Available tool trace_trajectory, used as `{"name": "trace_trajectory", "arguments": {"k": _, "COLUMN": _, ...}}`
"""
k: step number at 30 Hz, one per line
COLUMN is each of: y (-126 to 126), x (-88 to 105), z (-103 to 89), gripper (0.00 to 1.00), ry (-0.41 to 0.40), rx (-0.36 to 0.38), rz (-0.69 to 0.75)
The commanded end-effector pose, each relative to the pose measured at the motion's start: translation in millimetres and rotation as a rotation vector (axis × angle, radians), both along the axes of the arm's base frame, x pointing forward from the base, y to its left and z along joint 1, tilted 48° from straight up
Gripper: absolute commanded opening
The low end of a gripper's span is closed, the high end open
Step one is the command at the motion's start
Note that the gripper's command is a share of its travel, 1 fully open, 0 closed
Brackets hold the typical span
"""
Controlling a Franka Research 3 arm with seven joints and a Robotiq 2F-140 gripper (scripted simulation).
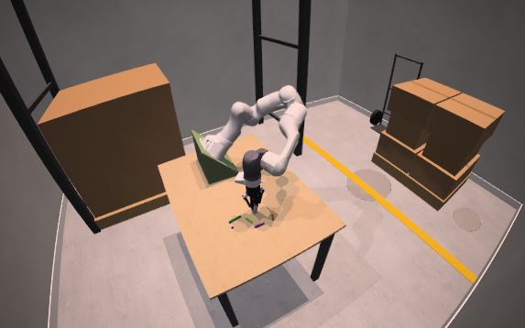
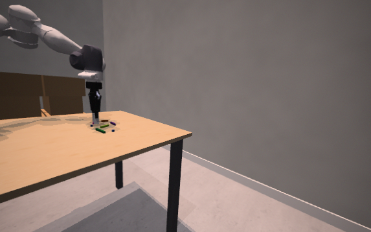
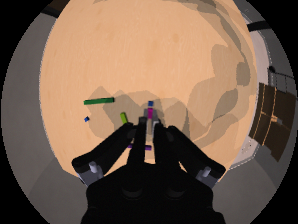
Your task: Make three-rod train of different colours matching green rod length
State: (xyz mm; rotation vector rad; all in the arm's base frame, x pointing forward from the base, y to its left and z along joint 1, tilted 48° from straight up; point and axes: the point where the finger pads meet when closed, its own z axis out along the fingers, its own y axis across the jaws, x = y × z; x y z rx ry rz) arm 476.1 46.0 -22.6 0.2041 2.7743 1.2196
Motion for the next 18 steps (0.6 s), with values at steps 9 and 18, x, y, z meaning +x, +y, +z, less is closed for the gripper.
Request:
{"name": "trace_trajectory", "arguments": {"k": 9, "y": -0.6, "x": 1.2, "z": -1.3, "gripper": 0.03, "ry": -0.006, "rx": -0.004, "rz": 0.002}}
{"name": "trace_trajectory", "arguments": {"k": 18, "y": 2.1, "x": 1.7, "z": -3.9, "gripper": 0.03, "ry": -0.006, "rx": -0.004, "rz": 0.002}}
